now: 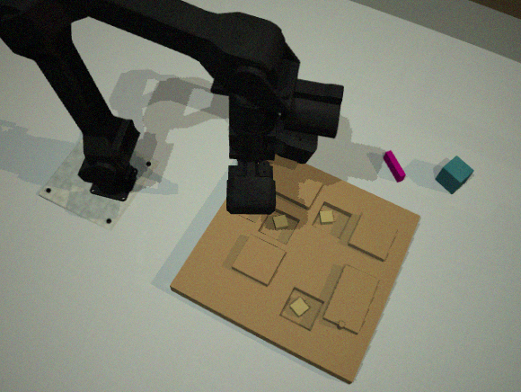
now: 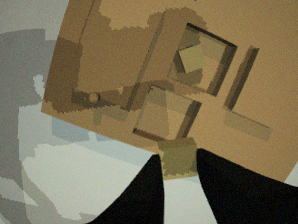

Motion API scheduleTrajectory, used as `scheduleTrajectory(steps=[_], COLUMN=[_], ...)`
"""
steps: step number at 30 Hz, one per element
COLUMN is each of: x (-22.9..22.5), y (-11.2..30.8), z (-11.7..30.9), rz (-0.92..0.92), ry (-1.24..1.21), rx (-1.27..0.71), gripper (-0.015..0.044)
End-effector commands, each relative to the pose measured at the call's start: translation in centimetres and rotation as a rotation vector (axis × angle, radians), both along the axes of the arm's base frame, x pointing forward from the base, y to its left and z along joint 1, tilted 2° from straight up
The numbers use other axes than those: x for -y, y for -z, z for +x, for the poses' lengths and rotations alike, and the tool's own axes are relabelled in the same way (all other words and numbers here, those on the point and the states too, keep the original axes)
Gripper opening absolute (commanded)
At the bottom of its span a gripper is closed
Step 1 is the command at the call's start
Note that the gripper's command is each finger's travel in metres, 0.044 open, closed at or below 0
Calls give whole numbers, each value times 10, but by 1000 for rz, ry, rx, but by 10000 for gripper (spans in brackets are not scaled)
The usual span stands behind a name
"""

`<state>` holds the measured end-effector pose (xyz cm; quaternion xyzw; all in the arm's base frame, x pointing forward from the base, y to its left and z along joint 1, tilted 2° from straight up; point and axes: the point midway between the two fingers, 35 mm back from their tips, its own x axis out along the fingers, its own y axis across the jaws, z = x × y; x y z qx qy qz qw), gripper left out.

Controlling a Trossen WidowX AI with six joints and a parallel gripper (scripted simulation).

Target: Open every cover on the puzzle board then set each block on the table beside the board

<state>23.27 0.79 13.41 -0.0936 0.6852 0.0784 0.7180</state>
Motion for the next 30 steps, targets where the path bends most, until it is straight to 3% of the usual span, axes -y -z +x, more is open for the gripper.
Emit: scheduleTrajectory(steps=[1, 30], x=[0, -63], y=[-13, -31], z=[-1, 53], rz=[-3, 4], ry=[4, 4], rx=[3, 6], gripper=[80, 80])
